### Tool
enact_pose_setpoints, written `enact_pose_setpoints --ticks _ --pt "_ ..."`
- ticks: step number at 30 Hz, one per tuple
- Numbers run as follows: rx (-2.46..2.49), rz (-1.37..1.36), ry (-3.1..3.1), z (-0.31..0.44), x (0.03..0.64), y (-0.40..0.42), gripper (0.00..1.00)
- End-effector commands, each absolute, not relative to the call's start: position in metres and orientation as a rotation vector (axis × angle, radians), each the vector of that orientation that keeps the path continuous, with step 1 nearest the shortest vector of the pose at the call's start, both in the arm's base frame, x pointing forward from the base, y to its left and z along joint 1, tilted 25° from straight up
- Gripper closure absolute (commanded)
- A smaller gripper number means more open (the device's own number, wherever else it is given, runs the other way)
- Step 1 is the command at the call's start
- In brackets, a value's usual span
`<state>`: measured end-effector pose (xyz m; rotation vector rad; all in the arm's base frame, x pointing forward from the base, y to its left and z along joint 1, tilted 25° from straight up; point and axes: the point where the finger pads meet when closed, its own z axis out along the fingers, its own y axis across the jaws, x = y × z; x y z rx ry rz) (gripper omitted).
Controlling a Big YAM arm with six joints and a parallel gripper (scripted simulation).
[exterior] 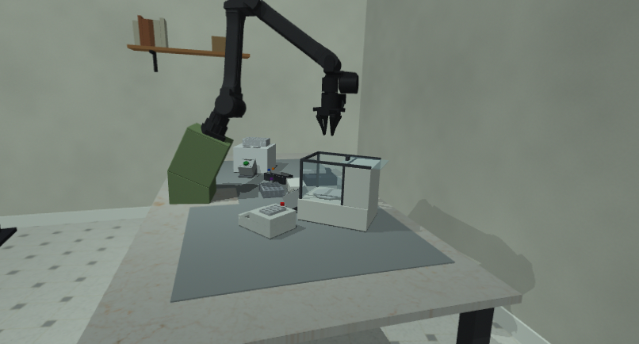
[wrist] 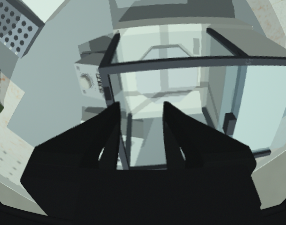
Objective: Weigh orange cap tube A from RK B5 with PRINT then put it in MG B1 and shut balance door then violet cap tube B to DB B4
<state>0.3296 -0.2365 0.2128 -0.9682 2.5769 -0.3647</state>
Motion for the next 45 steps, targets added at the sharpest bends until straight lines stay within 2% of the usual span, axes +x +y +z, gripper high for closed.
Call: enact_pose_setpoints --ticks 1,17,21,30,45 --pt "-1.039 -0.407 2.543 0.234 0.34 -0.275 0.7" --pt "-1.094 -0.423 2.528 0.252 0.352 -0.385 0.7" --pt "-1.127 -0.399 2.516 0.247 0.35 -0.359 0.7" --pt "-1.107 -0.476 2.494 0.274 0.358 -0.369 0.7" --pt "-1.103 -0.432 2.514 0.251 0.352 -0.358 0.7"
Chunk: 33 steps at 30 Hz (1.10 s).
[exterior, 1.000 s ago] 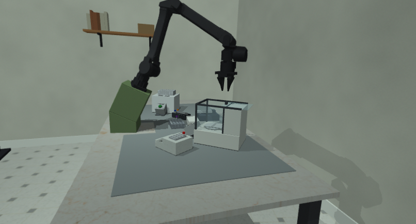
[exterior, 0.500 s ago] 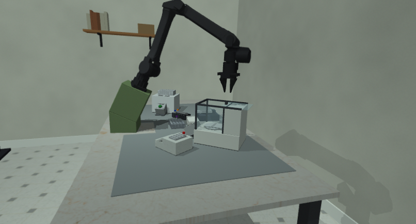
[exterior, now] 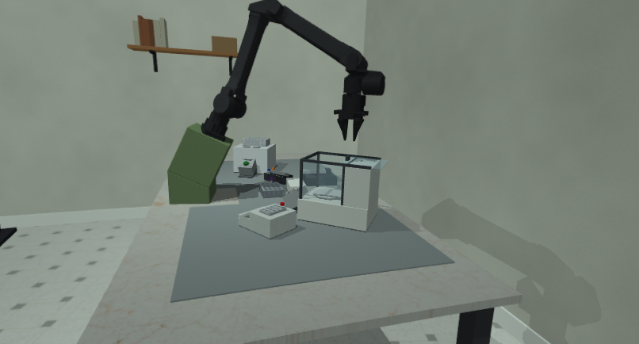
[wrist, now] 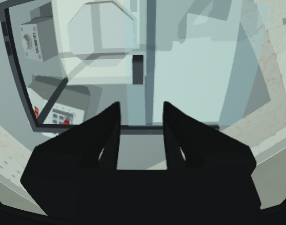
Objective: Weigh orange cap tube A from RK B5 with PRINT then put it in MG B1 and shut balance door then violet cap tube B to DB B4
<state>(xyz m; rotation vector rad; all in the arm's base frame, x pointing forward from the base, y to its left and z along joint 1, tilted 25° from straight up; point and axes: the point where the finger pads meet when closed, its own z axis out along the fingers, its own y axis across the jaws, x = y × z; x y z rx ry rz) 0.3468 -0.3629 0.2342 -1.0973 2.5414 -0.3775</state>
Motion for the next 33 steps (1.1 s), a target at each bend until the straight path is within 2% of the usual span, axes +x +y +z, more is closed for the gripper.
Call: enact_pose_setpoints --ticks 1,33 --pt "-1.104 -0.426 2.516 0.249 0.352 -0.357 0.7" --pt "-1.097 -0.425 2.523 0.25 0.351 -0.367 0.7"
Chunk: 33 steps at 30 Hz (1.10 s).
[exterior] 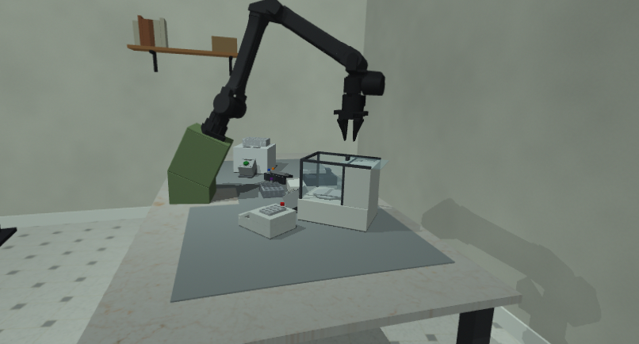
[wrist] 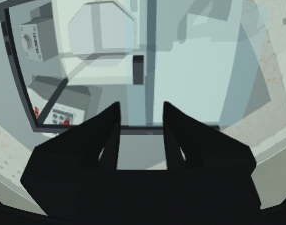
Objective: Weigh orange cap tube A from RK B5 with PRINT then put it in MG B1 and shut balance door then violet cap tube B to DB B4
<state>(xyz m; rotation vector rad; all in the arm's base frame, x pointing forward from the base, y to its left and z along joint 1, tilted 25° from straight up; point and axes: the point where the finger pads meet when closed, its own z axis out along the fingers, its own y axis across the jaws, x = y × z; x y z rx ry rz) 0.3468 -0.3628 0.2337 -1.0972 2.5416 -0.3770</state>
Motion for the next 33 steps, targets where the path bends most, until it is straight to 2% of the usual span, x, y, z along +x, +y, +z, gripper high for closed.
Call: enact_pose_setpoints --ticks 1,30,32,33 --pt "-1.097 -0.425 2.523 0.25 0.351 -0.367 0.7" --pt "-1.101 -0.374 2.539 0.198 0.368 -0.364 0.7" --pt "-1.101 -0.374 2.539 0.198 0.368 -0.364 0.7" --pt "-1.102 -0.443 2.512 0.222 0.374 -0.373 0.7"
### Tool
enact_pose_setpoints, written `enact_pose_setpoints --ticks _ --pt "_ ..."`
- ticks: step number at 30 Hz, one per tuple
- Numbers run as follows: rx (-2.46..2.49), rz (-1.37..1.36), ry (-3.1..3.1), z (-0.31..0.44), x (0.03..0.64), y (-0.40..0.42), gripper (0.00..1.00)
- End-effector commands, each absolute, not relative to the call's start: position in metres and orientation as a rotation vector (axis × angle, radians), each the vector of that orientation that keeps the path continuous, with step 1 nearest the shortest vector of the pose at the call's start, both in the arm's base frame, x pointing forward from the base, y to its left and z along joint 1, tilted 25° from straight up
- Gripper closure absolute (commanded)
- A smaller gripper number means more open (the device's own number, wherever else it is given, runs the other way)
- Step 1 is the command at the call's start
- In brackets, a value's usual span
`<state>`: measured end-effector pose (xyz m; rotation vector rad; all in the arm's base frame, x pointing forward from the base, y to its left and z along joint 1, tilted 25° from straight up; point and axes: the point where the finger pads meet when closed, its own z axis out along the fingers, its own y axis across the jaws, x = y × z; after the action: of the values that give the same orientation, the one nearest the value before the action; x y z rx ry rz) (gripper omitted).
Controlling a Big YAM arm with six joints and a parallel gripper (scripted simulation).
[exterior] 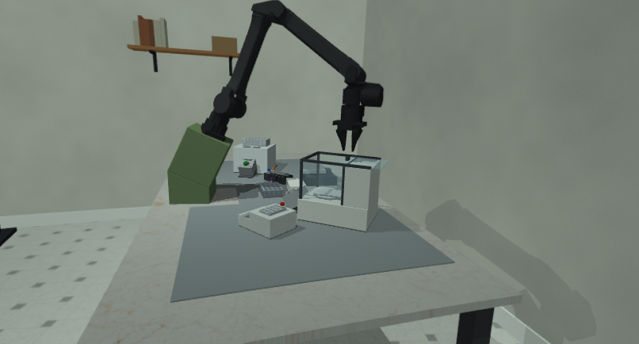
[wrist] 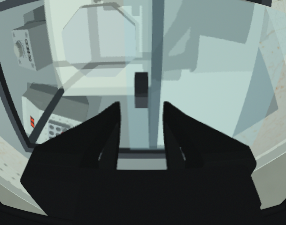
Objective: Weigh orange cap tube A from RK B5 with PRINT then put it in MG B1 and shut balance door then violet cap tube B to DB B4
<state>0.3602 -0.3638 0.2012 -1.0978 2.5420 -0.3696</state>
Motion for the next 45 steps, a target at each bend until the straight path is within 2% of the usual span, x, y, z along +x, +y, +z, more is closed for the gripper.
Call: enact_pose_setpoints --ticks 1,14,17,45 --pt "-1.103 -0.419 2.521 0.211 0.375 -0.371 0.7" --pt "-1.101 -0.378 2.538 0.177 0.379 -0.367 0.7" --pt "-1.102 -0.436 2.515 0.197 0.381 -0.372 0.7" --pt "-1.096 -0.422 2.524 0.195 0.377 -0.374 0.7"
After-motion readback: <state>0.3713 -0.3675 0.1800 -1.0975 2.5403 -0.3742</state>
